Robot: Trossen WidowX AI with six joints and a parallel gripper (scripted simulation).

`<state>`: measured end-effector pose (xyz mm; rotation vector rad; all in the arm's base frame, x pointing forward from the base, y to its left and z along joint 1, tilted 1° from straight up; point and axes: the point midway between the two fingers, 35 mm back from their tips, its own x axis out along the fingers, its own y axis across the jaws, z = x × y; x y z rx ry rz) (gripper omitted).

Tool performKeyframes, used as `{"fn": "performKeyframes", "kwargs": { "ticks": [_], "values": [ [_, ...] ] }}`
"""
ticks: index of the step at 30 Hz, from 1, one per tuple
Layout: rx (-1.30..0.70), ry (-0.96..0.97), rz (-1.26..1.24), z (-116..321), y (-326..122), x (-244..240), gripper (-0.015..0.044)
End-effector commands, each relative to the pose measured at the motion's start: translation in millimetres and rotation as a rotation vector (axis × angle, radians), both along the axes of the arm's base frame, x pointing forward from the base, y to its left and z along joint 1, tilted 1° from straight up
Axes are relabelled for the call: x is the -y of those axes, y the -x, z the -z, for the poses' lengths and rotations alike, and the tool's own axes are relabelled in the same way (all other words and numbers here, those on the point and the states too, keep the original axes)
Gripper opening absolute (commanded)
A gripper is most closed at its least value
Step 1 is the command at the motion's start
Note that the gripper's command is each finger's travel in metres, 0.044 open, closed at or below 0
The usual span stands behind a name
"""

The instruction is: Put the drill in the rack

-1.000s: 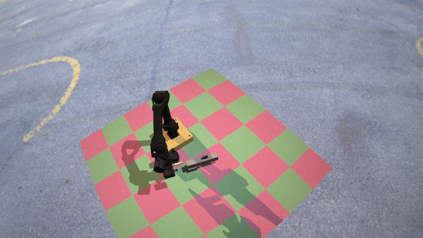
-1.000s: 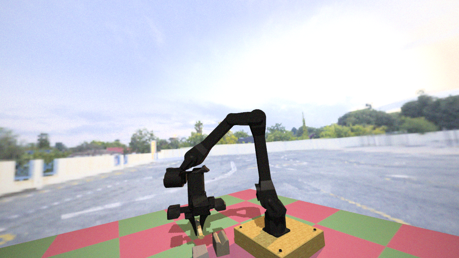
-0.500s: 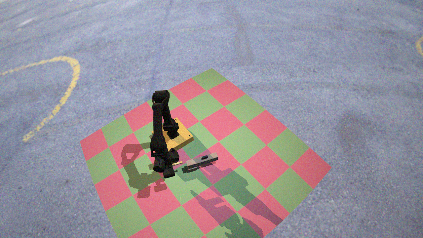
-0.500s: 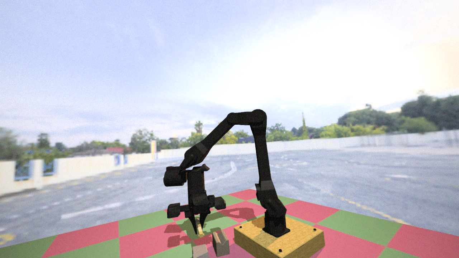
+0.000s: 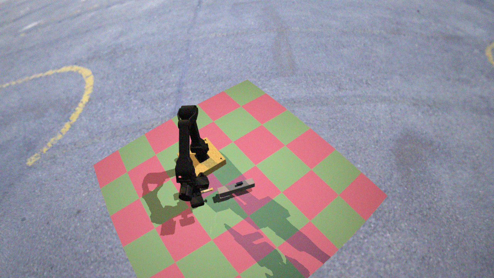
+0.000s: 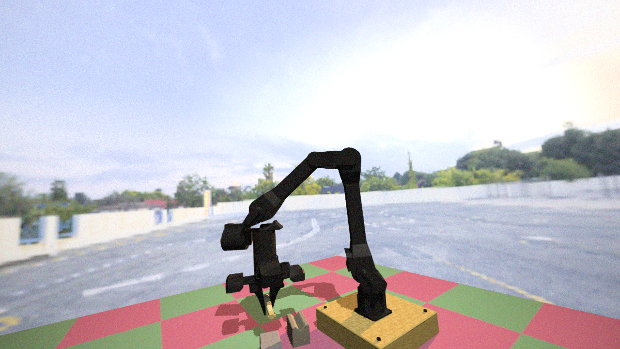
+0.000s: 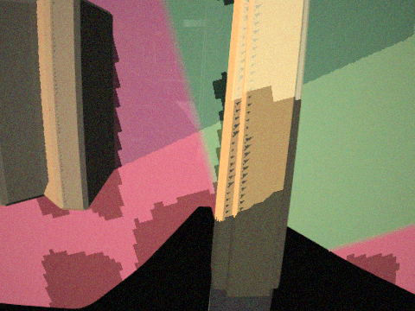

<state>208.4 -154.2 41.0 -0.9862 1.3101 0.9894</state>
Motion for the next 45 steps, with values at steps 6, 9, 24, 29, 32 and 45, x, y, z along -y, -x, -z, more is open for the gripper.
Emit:
{"fn": "performKeyframes", "kwargs": {
  "ticks": [6, 9, 24, 29, 32, 45],
  "values": [
    [0.003, 0.005, 0.004, -4.1, -1.5, 1.5, 0.0],
    [0.003, 0.005, 0.004, -4.7, -1.6, 1.6, 0.0],
    [0.003, 0.005, 0.004, -7.9, -2.7, 2.5, 0.0],
    [0.003, 0.005, 0.004, -8.9, -3.1, 2.9, 0.0],
    [0.003, 0.005, 0.004, -9.5, -3.3, 3.2, 0.0],
    [0.003, 0.005, 0.004, -9.4, 4.1, 2.9, 0.0]
  ]
}}
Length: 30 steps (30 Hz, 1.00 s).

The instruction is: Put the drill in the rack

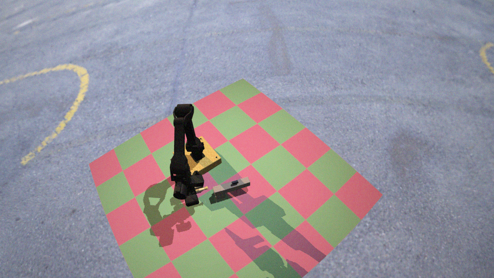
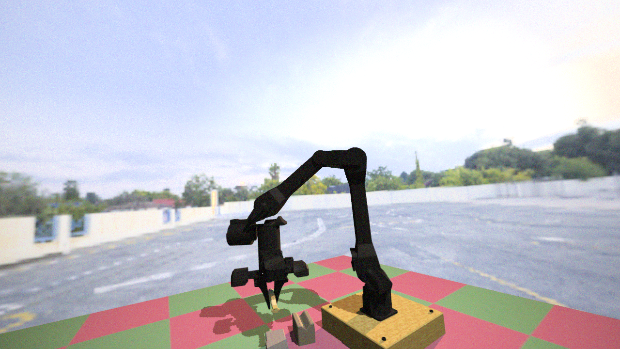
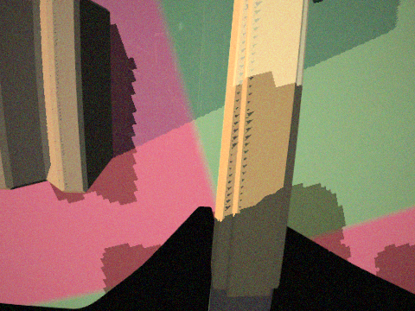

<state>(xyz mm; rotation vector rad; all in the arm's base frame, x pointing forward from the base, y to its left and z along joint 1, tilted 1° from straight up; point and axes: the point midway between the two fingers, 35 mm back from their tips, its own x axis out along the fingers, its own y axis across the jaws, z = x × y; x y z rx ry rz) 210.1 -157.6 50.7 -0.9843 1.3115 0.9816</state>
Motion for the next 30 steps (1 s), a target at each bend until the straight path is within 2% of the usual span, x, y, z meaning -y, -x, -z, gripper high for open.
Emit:
{"fn": "performKeyframes", "kwargs": {
  "ticks": [1, 30],
  "values": [
    [0.0, 0.002, -0.003, 0.6, 7.7, -0.5, 0.0],
    [-0.005, 0.002, -0.003, 5.5, 61.5, -3.5, 0.0]
  ]
}}
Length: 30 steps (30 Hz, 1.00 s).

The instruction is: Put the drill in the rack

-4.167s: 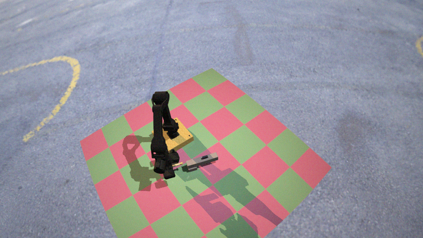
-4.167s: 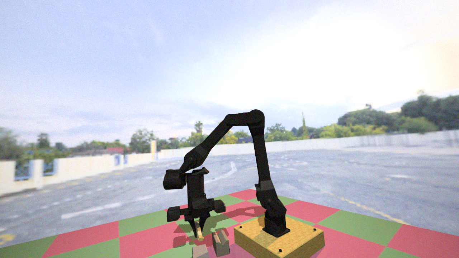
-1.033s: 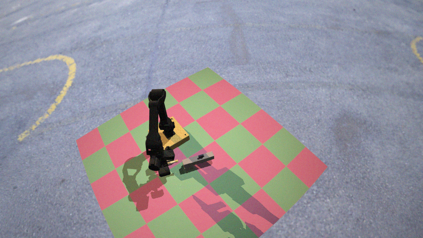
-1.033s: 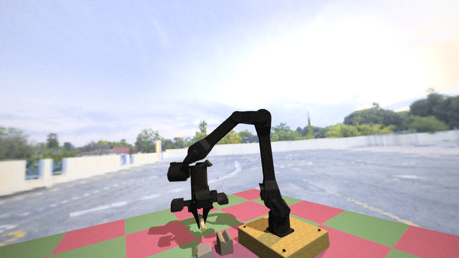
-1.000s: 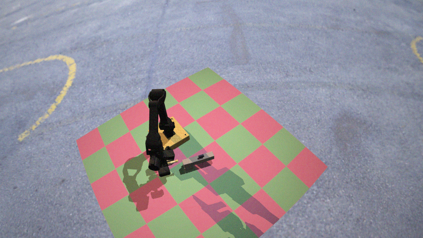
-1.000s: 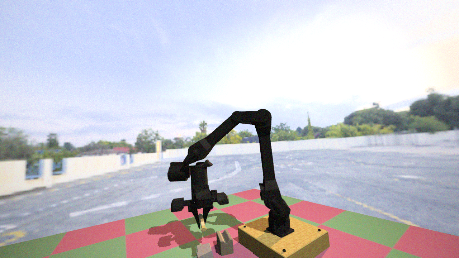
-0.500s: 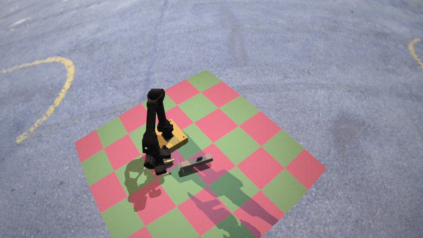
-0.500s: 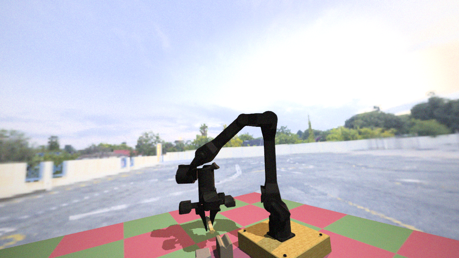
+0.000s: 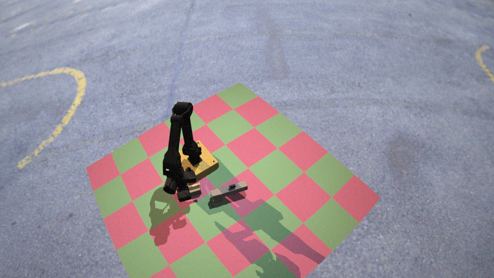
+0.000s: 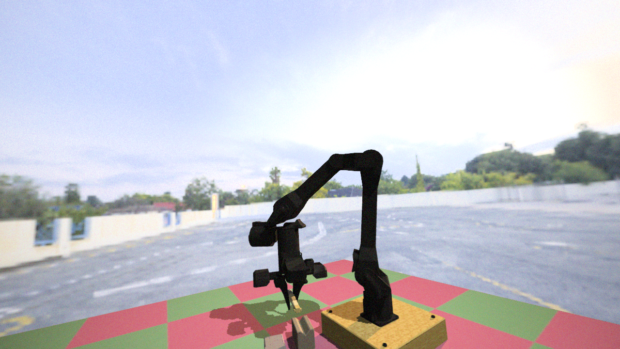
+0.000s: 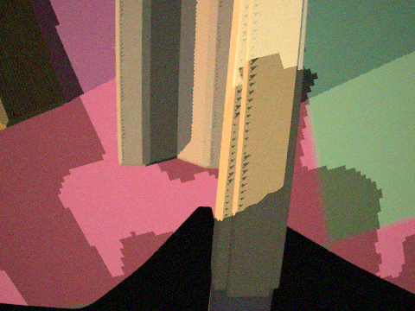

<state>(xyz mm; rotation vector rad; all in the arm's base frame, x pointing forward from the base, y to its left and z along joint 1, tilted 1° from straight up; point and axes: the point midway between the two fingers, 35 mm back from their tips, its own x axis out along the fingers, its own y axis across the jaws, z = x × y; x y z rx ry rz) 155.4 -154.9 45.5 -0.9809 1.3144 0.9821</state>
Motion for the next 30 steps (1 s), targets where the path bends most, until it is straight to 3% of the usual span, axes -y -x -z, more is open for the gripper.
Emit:
{"fn": "performKeyframes", "kwargs": {
  "ticks": [1, 30],
  "values": [
    [-0.002, 0.003, -0.005, 0.4, 8.6, -0.9, 0.0],
    [-0.003, 0.003, -0.005, 30.1, 15.8, -1.8, 0.0]
  ]
}}
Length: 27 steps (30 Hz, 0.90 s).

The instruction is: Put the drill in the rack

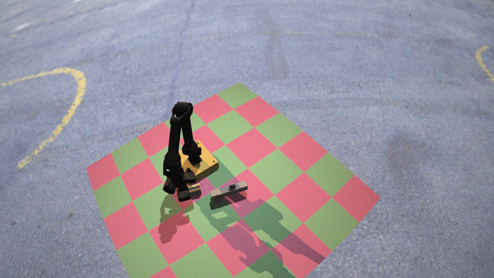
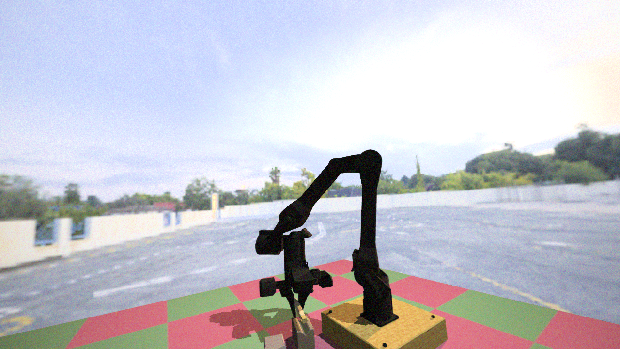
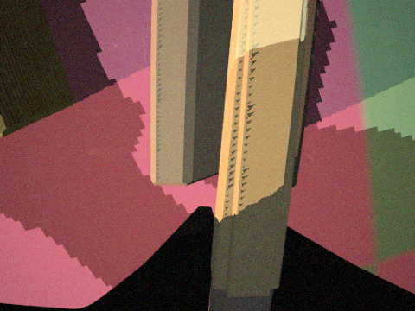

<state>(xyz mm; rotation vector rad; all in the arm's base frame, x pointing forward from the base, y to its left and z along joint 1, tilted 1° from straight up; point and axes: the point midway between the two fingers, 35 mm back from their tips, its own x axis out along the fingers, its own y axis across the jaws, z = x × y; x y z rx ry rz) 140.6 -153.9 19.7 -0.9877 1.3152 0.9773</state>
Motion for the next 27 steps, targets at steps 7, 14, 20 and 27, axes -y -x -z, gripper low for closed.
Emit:
{"fn": "performKeyframes", "kwargs": {
  "ticks": [7, 14, 20, 27],
  "values": [
    [-0.006, -0.003, -0.004, 12.0, -0.3, 0.0, 0.0],
    [-0.006, -0.003, -0.004, 19.3, -0.7, 0.2, 0.0],
    [-0.006, -0.003, -0.004, 25.1, 0.0, -0.4, 0.0],
    [-0.006, -0.004, -0.004, 28.9, 1.6, -1.5, 0.0]
  ]
}}
